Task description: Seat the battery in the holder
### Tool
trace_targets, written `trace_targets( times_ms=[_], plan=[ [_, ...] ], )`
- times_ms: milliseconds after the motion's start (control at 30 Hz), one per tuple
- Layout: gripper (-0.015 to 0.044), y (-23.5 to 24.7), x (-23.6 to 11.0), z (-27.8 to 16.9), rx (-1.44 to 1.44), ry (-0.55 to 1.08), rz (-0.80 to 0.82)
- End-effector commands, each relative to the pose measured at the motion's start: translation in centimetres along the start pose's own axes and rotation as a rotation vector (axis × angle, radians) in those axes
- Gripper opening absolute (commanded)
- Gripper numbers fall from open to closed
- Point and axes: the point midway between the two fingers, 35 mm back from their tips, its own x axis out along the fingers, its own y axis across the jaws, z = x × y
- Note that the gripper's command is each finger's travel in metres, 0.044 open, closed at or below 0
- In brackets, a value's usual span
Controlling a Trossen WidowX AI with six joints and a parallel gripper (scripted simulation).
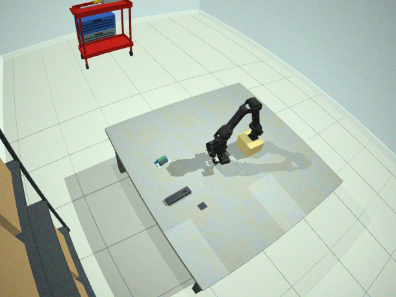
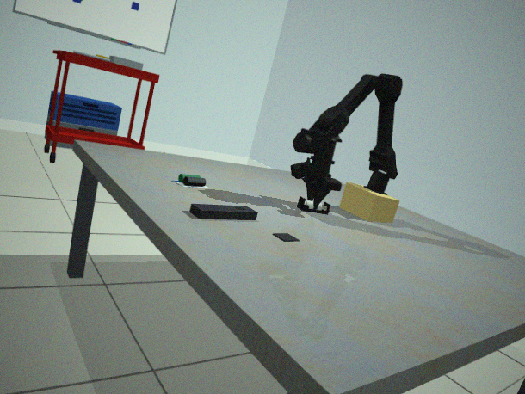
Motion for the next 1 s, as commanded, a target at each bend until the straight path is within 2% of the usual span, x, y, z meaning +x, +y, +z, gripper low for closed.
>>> trace_targets(
  times_ms=[0, 67, 133, 333, 400, 967],
  plan=[
    [0.0182, 0.0, -0.6, 0.1, -0.001, -0.003, 0.001],
    [0.0182, 0.0, -0.6, 0.1, -0.001, -0.003, 0.001],
    [0.0234, 0.0, -1.0, 0.1, 0.0, -0.004, 0.001],
    [0.0392, 0.0, -7.2, -0.3, -0.001, -0.004, 0.001],
    [0.044, -0.1, -7.9, -0.4, -0.001, -0.004, 0.001],
    [0.044, 0.0, -7.9, -0.3, -0.001, -0.004, 0.001]
  ],
)
